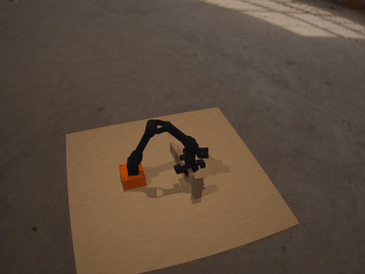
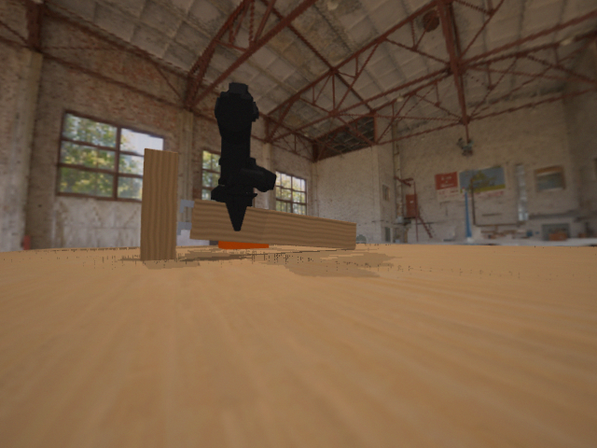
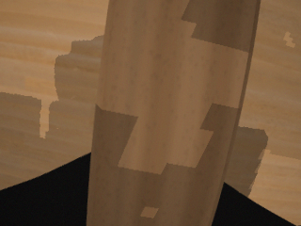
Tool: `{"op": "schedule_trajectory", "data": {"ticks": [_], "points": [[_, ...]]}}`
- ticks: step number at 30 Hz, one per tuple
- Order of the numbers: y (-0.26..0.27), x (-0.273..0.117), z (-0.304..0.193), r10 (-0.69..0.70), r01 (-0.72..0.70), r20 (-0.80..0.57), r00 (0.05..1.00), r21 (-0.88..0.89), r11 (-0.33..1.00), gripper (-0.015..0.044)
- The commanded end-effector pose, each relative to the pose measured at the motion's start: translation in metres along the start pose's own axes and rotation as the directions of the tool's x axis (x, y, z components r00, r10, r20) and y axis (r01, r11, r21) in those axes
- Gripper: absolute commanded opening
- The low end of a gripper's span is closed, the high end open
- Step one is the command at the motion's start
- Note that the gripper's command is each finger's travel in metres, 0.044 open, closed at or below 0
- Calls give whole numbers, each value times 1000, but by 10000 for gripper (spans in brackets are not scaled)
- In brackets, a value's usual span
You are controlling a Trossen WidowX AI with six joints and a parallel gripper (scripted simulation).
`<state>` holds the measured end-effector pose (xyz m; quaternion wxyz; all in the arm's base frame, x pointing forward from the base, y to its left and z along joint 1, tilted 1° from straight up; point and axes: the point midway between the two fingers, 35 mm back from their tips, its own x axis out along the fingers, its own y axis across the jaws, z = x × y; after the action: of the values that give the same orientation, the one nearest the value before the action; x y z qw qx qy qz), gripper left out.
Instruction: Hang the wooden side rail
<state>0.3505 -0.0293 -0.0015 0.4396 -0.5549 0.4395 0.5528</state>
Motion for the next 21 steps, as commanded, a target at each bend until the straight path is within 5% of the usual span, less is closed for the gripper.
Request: {"op": "schedule_trajectory", "data": {"ticks": [1, 21], "points": [[-4, -3, -2, -12, 12, -4, 1000, -3, 1000, 0], [-3, -5, -4, -12, 12, -4, 1000, -3, 1000, 0]]}}
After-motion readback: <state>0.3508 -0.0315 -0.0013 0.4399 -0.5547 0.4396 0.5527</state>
